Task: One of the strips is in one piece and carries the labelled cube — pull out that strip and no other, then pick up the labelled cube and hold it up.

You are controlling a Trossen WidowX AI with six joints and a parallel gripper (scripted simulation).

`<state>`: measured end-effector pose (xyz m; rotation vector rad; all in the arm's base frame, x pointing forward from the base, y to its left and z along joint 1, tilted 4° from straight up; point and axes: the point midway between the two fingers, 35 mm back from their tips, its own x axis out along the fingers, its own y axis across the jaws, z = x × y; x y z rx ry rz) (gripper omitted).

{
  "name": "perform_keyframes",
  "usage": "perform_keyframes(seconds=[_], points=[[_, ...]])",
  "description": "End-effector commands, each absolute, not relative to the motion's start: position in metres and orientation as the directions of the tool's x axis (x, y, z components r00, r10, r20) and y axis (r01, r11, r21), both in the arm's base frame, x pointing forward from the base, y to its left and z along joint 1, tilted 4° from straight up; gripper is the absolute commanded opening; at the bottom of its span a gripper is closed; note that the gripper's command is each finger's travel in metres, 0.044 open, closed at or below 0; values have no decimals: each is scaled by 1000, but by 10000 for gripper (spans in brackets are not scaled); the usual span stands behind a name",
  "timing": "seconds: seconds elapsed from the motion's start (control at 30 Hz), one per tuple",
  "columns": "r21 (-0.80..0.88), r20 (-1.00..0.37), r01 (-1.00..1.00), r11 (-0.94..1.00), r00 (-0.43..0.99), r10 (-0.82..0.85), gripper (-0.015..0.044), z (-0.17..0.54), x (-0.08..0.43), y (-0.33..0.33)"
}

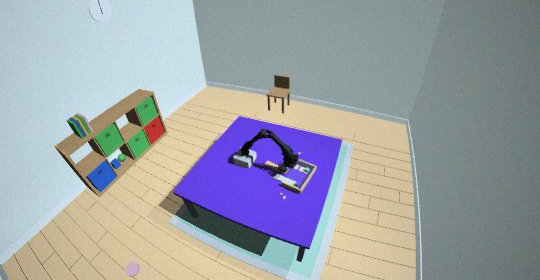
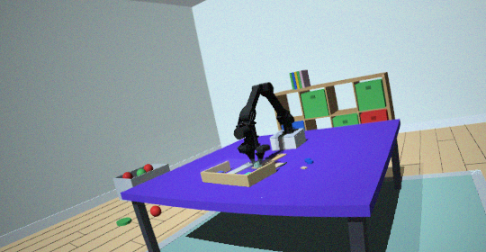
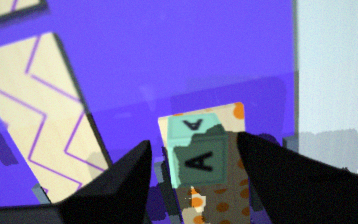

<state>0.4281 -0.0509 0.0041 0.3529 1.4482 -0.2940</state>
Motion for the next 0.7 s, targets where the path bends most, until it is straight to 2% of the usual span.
perform_keyframes(seconds=[0.0, 0.2, 0.33, 0.53, 0.67], points=[[56, -995, 403, 914, 92, 21, 250, -5, 426, -50], [56, -995, 403, 914, 92, 21, 250, -6, 426, -50], [55, -995, 403, 914, 97, 18, 145, -4, 427, -50], [55, -995, 403, 914, 97, 18, 105, -4, 427, -50], [55, -995, 403, 914, 96, 18, 0, -2, 425, -50]])
